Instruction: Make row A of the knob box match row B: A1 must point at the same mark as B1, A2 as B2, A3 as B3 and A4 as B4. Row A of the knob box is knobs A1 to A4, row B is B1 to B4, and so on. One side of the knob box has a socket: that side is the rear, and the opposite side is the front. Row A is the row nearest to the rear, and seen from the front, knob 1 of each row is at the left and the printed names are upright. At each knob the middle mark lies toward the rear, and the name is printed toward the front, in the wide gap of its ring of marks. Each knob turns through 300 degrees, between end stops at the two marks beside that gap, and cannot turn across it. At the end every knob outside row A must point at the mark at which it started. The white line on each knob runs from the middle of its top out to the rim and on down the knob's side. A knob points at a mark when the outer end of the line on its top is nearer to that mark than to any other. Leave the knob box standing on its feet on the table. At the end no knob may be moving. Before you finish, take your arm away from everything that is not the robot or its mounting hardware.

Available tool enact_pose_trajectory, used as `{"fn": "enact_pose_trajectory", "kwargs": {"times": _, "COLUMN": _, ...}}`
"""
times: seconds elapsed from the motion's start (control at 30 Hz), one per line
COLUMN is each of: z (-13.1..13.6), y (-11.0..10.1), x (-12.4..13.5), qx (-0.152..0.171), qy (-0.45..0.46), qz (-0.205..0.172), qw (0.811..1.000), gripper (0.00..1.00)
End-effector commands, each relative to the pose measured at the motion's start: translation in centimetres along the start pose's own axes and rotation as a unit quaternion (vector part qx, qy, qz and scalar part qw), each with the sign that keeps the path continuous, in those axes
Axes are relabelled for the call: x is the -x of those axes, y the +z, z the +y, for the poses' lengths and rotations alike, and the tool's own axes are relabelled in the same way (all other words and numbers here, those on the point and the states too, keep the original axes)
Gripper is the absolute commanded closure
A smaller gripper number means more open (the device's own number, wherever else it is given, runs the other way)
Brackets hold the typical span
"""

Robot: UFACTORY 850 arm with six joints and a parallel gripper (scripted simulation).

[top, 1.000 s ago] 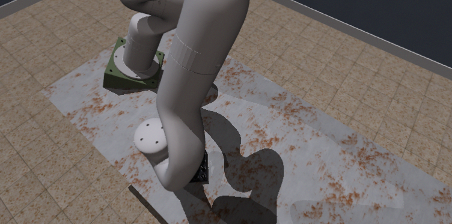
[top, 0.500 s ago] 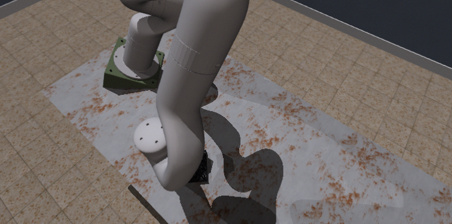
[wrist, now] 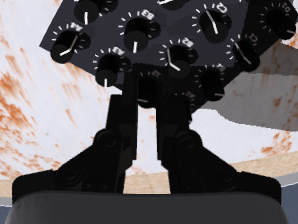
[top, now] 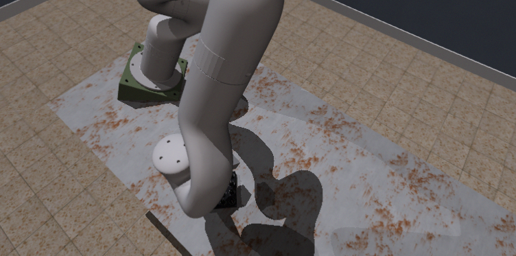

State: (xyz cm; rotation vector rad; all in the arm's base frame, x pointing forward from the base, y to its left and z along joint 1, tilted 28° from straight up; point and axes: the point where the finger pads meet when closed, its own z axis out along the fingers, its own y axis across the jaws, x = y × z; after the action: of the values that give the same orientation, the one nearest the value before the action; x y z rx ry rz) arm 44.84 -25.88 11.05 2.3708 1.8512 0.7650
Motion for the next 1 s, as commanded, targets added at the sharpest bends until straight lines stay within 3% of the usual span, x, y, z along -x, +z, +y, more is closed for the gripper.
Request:
{"fn": "enact_pose_trajectory", "kwargs": {"times": 0.0, "z": 0.08, "y": -0.06, "x": 0.03, "qx": -0.005, "qy": 0.053, "qz": 0.0, "qw": 0.999, "gripper": 0.92}}
{"fn": "enact_pose_trajectory", "kwargs": {"times": 0.33, "z": 0.08, "y": -0.06, "x": 0.03, "qx": -0.005, "qy": 0.142, "qz": 0.0, "qw": 0.99, "gripper": 0.92}}
{"fn": "enact_pose_trajectory", "kwargs": {"times": 0.97, "z": 0.08, "y": -0.06, "x": 0.03, "qx": -0.005, "qy": 0.18, "qz": -0.001, "qw": 0.984, "gripper": 0.92}}
